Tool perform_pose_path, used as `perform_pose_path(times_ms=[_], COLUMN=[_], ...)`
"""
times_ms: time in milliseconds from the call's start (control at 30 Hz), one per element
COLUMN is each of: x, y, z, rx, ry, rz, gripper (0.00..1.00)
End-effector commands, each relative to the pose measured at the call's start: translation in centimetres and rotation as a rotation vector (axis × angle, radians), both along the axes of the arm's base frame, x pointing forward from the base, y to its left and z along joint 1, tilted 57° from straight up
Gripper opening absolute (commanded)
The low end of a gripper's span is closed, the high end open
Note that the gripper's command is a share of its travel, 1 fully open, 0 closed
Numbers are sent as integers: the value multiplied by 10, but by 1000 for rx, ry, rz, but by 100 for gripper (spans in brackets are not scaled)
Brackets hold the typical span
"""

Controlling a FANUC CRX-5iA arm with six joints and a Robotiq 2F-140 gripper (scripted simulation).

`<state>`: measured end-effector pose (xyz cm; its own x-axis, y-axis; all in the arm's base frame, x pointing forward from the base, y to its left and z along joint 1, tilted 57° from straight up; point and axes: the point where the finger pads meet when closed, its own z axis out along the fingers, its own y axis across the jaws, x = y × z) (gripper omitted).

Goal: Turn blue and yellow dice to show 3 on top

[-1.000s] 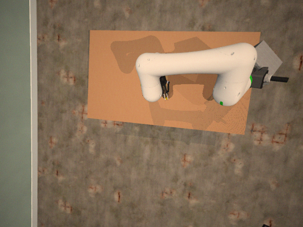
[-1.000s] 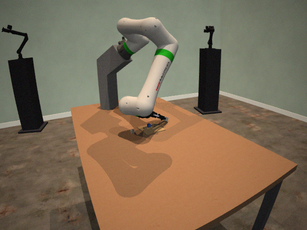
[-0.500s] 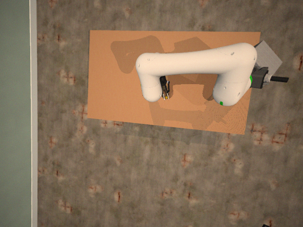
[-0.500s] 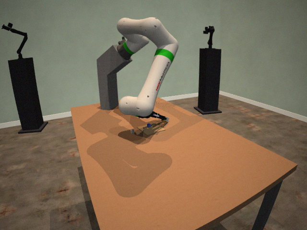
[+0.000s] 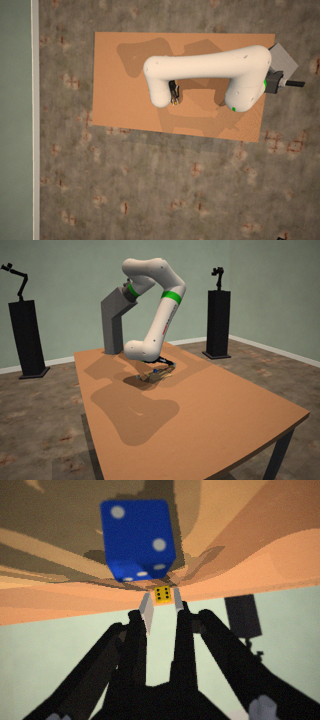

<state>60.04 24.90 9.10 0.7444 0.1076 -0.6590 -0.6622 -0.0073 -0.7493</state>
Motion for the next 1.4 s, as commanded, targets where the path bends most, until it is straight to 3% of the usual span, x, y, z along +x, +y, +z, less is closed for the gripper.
perform_pose_path(times_ms=[0, 1000, 1367], x=[0, 0, 2], y=[0, -1, -25], z=[0, 0, -2], rx=[0, 0, 0], ry=[0, 0, 0], rz=[0, 0, 0], gripper=[21, 21, 21])
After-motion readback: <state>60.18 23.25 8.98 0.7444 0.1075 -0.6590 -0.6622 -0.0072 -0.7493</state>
